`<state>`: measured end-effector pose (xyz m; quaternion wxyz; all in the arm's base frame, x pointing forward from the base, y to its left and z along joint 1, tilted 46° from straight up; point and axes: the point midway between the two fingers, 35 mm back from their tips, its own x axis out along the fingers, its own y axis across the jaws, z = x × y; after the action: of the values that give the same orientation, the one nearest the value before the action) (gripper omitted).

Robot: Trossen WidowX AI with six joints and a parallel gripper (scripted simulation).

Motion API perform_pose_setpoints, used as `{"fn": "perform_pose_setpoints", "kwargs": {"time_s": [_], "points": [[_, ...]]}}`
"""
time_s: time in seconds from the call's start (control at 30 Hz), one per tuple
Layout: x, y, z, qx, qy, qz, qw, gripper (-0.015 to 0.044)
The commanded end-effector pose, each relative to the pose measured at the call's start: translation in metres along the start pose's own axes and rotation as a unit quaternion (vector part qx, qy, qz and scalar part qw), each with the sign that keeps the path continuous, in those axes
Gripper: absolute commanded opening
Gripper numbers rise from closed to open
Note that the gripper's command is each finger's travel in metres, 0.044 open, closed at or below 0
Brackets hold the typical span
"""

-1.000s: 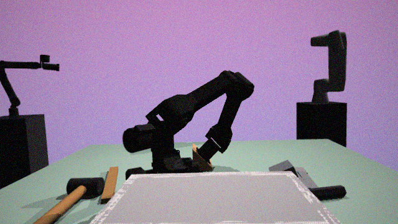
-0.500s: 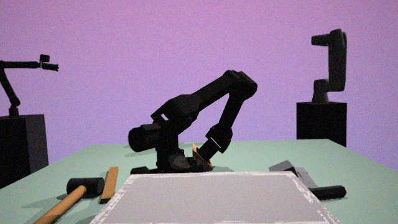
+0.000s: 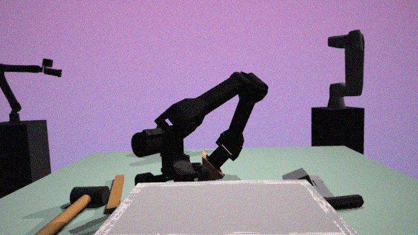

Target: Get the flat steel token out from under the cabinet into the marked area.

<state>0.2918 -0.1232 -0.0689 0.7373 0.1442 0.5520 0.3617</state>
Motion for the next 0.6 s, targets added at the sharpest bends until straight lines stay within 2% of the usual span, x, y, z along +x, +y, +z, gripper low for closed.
{"fn": "perform_pose_setpoints", "kwargs": {"time_s": [0.0,0.57], "points": [[0.001,0.0,-0.008,-0.001,0.0,0.002,1.0,0.0],[0.0,-0.001,-0.044,0.0,0.001,0.001,1.0,0.0]]}}
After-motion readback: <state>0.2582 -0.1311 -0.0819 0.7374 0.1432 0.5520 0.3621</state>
